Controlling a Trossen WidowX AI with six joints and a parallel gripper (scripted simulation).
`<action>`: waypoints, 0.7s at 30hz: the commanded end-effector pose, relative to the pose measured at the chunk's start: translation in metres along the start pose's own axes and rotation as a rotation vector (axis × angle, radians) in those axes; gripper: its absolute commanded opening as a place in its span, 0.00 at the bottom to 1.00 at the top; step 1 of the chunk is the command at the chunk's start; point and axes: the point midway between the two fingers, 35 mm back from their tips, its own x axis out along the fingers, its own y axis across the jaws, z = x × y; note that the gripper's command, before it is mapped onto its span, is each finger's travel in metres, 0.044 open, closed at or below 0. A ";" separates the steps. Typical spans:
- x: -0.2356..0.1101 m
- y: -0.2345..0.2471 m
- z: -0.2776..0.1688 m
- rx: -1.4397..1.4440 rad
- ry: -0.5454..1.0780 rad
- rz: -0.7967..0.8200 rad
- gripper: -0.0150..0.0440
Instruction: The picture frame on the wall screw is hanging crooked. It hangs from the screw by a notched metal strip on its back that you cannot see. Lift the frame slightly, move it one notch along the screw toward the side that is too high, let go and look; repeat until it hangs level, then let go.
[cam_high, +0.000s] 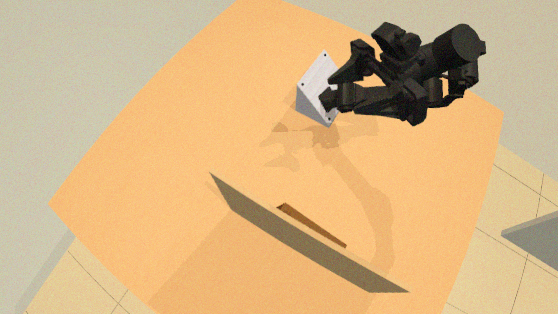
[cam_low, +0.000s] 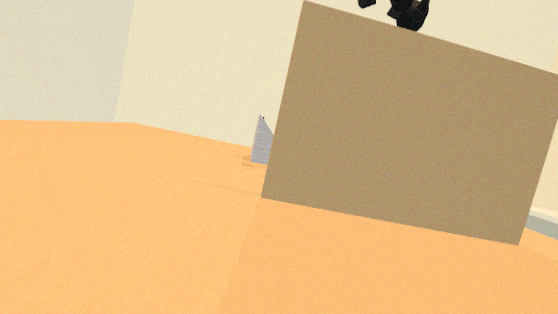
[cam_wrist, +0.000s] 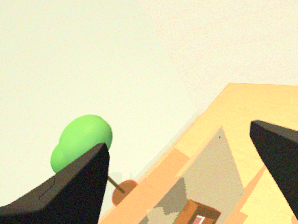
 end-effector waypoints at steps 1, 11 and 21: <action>-0.001 0.000 -0.002 0.004 0.000 0.003 0.89; -0.030 0.000 -0.087 0.247 0.037 0.172 0.69; -0.049 -0.038 -0.171 0.534 0.156 0.356 0.69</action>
